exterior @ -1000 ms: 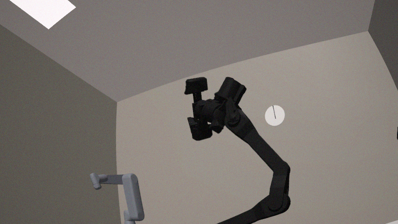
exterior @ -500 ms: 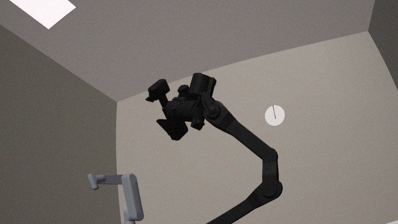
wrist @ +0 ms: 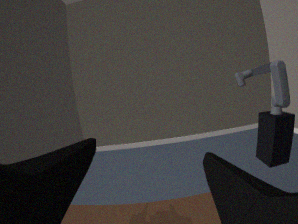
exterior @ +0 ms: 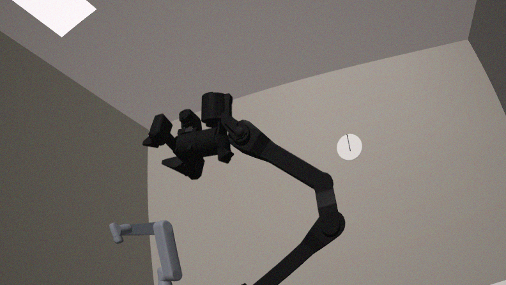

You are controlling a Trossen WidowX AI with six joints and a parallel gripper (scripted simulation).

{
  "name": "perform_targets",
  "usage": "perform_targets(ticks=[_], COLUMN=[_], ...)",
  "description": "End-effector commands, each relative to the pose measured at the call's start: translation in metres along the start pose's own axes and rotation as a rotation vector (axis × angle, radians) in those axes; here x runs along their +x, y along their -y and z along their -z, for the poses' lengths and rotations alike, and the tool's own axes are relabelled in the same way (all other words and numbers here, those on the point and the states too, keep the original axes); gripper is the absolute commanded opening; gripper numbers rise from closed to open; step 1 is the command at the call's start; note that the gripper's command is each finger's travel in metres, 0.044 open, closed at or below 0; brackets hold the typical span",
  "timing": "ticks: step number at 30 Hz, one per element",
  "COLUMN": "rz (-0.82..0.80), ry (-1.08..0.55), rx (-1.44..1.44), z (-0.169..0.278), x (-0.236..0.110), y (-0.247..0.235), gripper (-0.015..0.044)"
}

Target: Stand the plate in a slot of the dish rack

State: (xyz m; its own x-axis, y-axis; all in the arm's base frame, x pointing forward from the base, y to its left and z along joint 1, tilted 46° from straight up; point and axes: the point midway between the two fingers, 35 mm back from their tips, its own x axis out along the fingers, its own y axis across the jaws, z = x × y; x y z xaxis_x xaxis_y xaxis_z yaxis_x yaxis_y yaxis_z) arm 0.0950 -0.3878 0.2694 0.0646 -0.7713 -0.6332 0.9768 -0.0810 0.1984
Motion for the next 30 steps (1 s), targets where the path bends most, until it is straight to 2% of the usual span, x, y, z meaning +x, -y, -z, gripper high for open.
perform_targets(ticks=[1,15,30], rz=[-0.039,-0.181,-0.386], ry=[-0.091,-0.381,-0.675], rx=[-0.111,-0.457,-0.787], z=[0.02,0.096,0.182], x=[0.013,0.042,0.05], y=[-0.017,-0.062,-0.099], gripper=[0.04,0.04,0.04])
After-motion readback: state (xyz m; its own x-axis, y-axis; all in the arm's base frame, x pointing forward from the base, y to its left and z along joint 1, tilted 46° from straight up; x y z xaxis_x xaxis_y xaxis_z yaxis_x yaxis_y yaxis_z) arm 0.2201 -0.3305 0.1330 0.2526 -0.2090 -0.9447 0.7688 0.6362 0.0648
